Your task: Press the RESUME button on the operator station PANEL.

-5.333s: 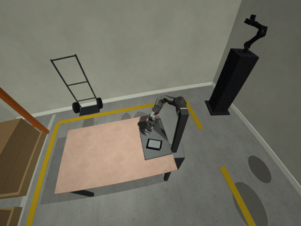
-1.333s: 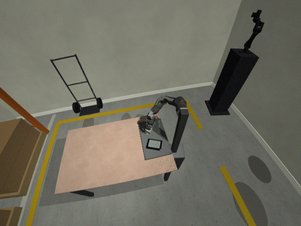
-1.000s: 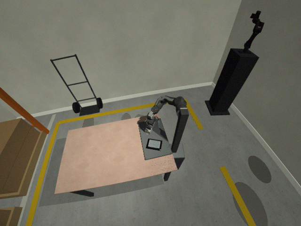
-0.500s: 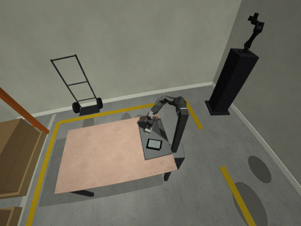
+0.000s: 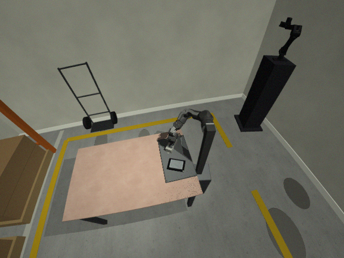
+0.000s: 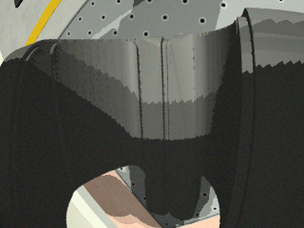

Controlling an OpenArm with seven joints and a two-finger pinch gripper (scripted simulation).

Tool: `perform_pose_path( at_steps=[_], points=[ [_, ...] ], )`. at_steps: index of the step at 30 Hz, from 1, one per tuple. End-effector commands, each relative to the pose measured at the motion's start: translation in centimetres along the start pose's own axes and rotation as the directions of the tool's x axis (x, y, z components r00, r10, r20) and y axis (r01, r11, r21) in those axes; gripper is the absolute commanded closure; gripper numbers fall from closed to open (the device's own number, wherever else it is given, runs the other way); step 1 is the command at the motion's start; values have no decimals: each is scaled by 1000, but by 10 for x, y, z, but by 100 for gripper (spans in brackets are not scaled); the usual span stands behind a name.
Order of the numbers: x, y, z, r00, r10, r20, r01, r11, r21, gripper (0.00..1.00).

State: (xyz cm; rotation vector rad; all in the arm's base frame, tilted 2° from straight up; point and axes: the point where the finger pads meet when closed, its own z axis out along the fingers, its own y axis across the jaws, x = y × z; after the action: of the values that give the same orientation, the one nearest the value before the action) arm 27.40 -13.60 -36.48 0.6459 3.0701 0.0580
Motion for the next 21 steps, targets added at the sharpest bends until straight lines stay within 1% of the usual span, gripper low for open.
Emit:
perform_pose_path(
  at_steps=[1,2,3,4,16,17,18,19,20,21],
  points=[
    [-7,-15,-1,996,11,84,-12,1000,8,100],
    [-9,-24,-2,991,11,136,-12,1000,9,100],
    [-11,-32,-4,982,10,187,-12,1000,9,100],
    [-14,-41,-6,971,10,238,-13,1000,9,100],
    [-14,-41,-6,971,10,238,-13,1000,9,100],
    [-16,-51,-7,959,8,284,-13,1000,16,100],
    [-18,-59,-9,943,7,334,-13,1000,15,100],
    [-21,-68,-10,924,7,382,-13,1000,15,100],
    [-24,-76,-12,903,6,430,-14,1000,14,100],
    [-26,-84,-14,879,6,476,-14,1000,14,100]
  ],
)
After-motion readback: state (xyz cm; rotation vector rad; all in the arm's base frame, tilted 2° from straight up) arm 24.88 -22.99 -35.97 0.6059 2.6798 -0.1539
